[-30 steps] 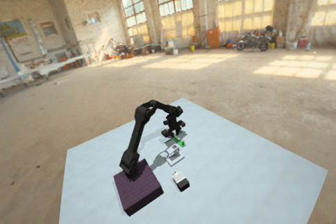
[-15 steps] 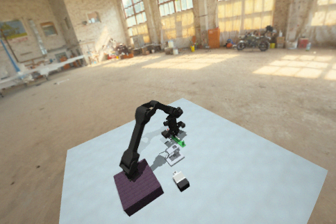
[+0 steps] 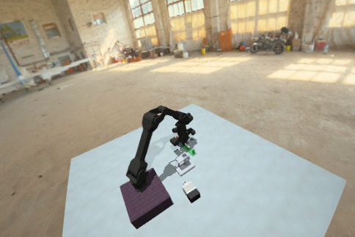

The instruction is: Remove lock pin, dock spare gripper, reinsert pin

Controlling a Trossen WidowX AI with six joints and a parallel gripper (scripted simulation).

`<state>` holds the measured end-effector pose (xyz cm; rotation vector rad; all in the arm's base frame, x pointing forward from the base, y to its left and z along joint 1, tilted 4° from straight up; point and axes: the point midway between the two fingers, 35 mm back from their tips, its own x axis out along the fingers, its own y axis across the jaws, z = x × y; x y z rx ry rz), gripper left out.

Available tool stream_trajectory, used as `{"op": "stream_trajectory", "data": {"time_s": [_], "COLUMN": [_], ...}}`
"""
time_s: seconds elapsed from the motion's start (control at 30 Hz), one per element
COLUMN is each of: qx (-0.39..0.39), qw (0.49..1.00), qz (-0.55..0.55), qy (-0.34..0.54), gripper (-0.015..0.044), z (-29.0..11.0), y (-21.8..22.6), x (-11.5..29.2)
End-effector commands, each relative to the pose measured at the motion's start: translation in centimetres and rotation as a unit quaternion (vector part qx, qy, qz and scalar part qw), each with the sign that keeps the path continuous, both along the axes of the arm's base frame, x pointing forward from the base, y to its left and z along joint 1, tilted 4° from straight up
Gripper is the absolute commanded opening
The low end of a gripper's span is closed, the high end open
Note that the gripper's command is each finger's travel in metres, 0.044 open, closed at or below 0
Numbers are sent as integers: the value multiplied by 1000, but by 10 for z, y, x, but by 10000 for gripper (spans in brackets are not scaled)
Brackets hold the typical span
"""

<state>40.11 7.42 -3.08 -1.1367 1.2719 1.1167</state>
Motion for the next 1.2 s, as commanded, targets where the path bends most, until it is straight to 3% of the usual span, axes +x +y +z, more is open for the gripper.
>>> {"op": "stream_trajectory", "data": {"time_s": [0.0, 0.6, 1.17], "qx": [0, -2, -5], "qw": [1000, 1000, 1000], "qz": [0, 1, 3], "qy": [-3, 12, 12], "gripper": [0, 0, 0], "z": [9, 18, 30], "y": [1, -1, -53], "x": [1, -6, -1]}}
